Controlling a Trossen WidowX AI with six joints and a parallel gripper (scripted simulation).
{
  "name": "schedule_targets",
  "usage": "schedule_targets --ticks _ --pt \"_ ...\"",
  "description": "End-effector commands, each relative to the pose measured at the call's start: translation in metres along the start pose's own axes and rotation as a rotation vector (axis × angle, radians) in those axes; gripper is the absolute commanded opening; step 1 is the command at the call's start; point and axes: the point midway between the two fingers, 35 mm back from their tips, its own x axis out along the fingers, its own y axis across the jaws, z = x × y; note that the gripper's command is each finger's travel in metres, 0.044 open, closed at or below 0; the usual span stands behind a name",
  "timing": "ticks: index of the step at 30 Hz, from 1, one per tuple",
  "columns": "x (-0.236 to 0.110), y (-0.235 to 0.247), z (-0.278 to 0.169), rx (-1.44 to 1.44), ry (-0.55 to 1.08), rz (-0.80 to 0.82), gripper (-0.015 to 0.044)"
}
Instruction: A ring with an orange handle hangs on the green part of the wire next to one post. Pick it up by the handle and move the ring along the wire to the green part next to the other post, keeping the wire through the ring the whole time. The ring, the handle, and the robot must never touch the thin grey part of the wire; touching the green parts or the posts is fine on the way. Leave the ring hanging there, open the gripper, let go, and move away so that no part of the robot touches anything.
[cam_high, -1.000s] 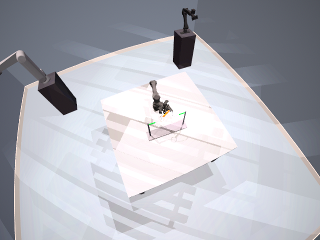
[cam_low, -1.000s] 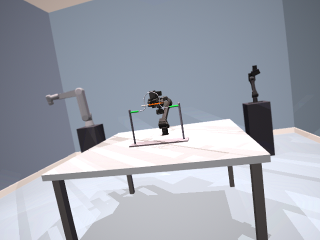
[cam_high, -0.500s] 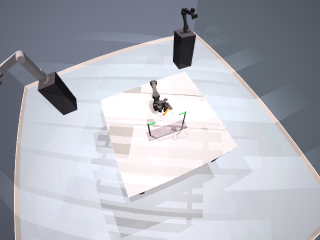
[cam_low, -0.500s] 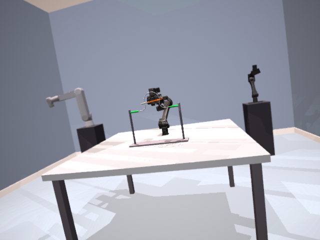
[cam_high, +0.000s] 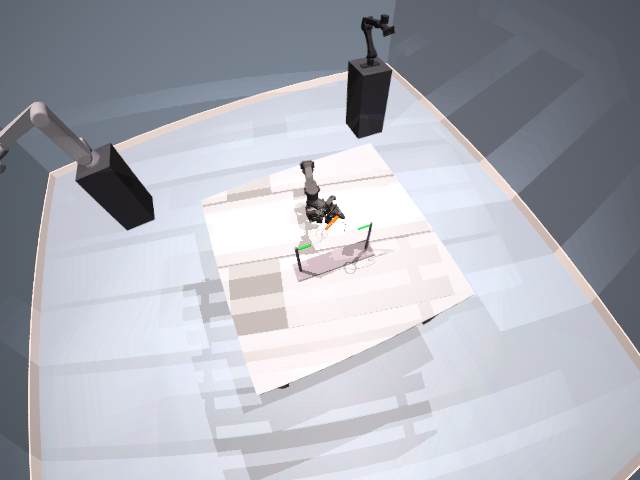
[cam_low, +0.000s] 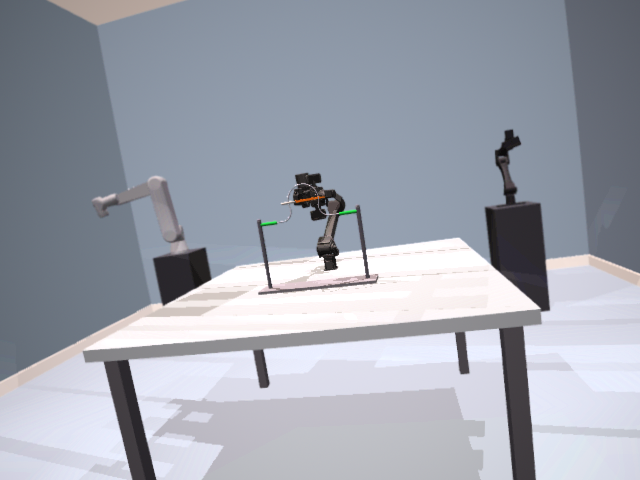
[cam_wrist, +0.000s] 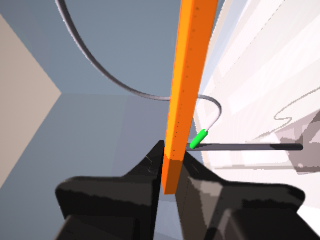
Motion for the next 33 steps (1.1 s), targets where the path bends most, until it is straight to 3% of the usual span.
schedule_targets --ticks 1,33 --pt "0.002 -0.002 0.002 -0.034 -0.001 -0.035 -0.0150" --pt "-0.001 -0.028 0.008 -0.434 -0.037 -0.385 -0.0150"
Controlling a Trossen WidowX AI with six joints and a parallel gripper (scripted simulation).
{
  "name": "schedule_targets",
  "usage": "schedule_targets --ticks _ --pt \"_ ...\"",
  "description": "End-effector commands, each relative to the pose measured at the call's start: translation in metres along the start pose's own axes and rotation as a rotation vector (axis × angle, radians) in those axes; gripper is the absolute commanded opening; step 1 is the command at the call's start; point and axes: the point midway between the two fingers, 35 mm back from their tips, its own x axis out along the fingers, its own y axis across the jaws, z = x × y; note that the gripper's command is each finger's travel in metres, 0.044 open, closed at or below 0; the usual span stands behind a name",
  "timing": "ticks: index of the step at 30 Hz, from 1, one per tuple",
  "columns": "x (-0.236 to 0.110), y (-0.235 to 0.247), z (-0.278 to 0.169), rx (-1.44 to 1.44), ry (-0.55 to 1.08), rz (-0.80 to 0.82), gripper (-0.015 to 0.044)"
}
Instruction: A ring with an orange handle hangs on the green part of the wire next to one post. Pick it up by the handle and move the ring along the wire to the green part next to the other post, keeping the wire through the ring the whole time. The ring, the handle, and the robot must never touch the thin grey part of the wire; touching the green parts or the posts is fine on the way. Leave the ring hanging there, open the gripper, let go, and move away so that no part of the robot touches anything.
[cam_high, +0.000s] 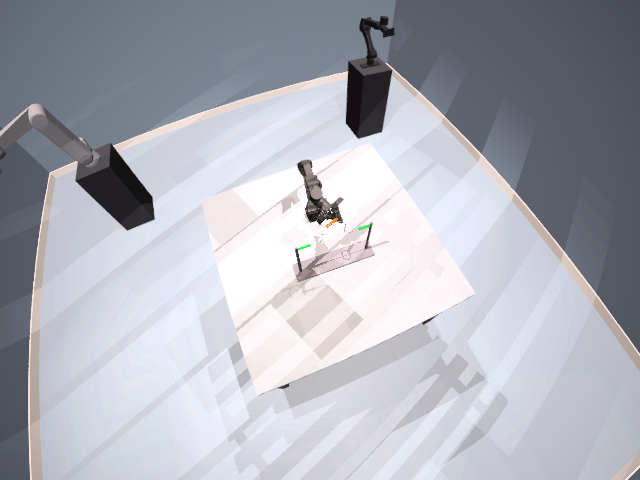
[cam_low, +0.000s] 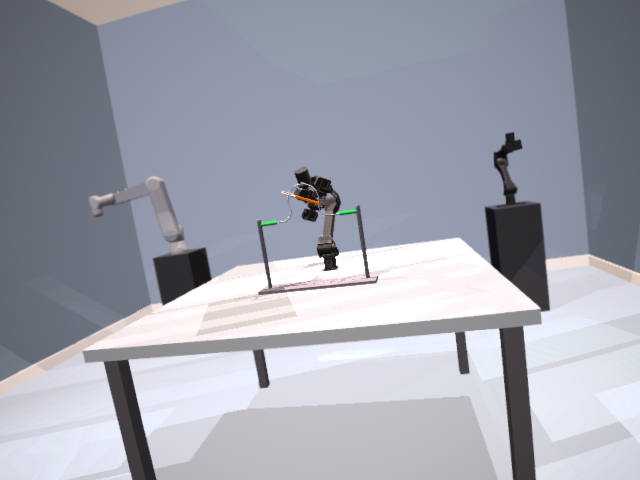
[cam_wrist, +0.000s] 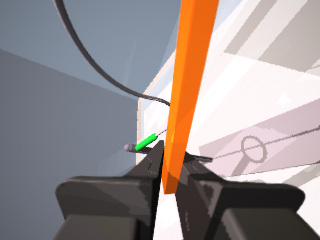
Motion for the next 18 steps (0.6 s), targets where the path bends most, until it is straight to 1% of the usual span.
schedule_targets --ticks 1,18 --pt "0.003 -0.003 0.001 -0.047 -0.001 -0.041 -0.0150" --pt "0.003 -0.018 0.003 -0.264 -0.029 -0.216 -0.0150"
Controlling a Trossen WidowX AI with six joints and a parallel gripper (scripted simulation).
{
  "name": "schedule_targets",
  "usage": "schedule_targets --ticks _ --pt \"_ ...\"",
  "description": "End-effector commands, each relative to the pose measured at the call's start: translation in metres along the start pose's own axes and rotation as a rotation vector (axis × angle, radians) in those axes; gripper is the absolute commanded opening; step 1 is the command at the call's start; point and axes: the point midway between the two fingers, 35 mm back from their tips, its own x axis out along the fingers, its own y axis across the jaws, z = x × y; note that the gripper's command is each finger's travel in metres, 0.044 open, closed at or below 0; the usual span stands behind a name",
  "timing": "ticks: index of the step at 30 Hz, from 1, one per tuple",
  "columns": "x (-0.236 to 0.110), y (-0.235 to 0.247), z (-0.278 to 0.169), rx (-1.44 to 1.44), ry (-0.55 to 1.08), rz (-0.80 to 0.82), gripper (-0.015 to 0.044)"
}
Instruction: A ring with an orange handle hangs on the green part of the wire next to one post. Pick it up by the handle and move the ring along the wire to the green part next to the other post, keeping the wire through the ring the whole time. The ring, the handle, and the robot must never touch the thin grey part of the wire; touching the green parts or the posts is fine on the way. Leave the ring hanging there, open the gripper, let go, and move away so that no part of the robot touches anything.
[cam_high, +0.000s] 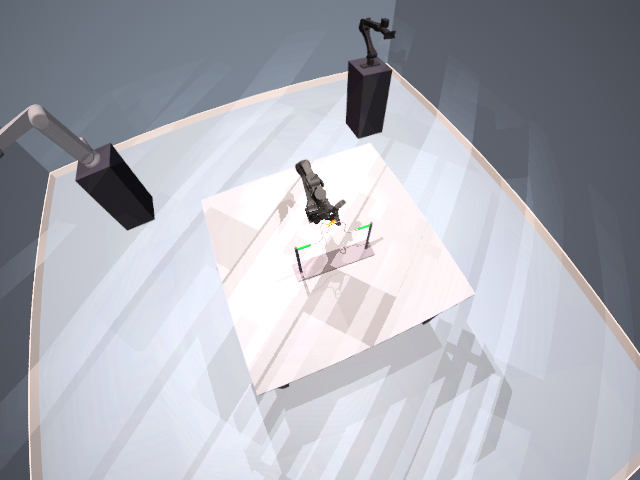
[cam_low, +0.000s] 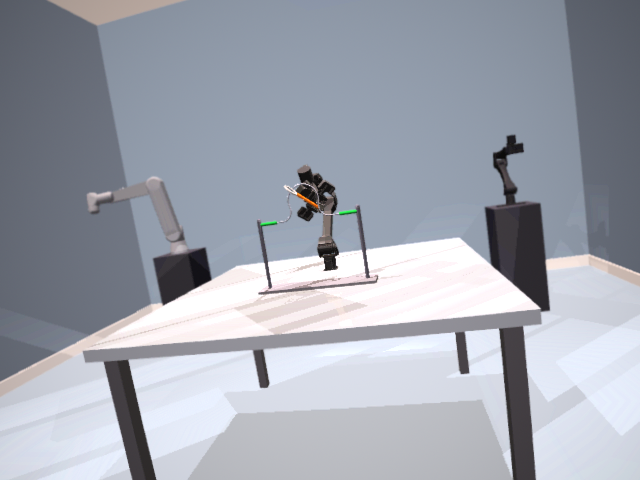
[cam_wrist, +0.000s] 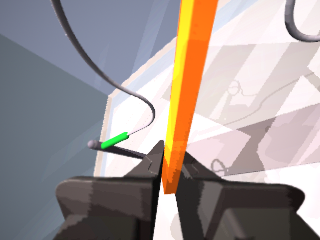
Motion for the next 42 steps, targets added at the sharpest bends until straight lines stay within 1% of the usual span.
schedule_targets --ticks 1,42 --pt "0.002 -0.003 0.001 -0.049 -0.002 -0.039 -0.0150" --pt "-0.002 -0.037 0.011 -0.573 -0.079 -0.443 -0.0150"
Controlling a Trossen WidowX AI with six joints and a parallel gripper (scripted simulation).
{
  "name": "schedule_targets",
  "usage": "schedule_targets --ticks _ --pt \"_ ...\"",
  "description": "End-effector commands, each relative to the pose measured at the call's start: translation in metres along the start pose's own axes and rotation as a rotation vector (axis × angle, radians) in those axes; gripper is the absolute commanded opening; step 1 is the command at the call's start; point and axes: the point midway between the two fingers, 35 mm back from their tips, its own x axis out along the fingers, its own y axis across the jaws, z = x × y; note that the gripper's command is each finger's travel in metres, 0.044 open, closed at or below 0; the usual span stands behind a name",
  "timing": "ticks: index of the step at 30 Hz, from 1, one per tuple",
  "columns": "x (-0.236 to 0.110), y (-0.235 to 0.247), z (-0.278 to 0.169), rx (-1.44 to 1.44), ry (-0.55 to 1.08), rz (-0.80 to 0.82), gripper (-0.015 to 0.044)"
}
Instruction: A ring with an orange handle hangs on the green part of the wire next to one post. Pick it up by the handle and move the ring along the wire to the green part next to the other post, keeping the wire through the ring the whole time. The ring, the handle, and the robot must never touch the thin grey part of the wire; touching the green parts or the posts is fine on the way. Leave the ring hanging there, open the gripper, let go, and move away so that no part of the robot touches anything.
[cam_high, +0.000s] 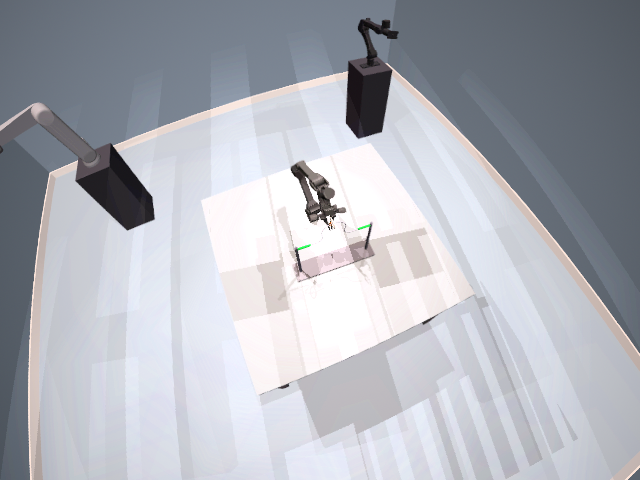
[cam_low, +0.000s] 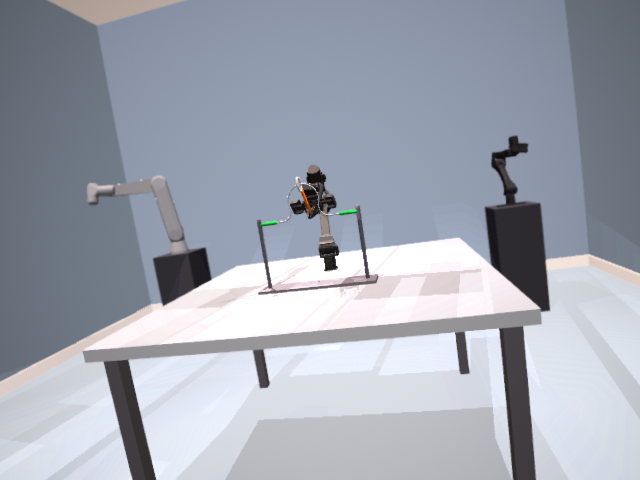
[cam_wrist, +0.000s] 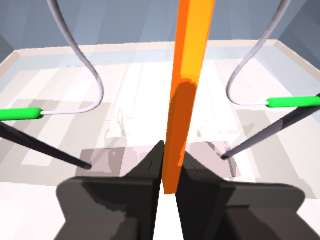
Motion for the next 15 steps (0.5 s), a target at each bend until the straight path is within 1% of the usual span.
schedule_targets --ticks 1,15 --pt "0.001 -0.003 0.000 -0.051 -0.005 -0.035 -0.0150" --pt "0.002 -0.015 0.002 -0.230 -0.035 -0.170 -0.0150"
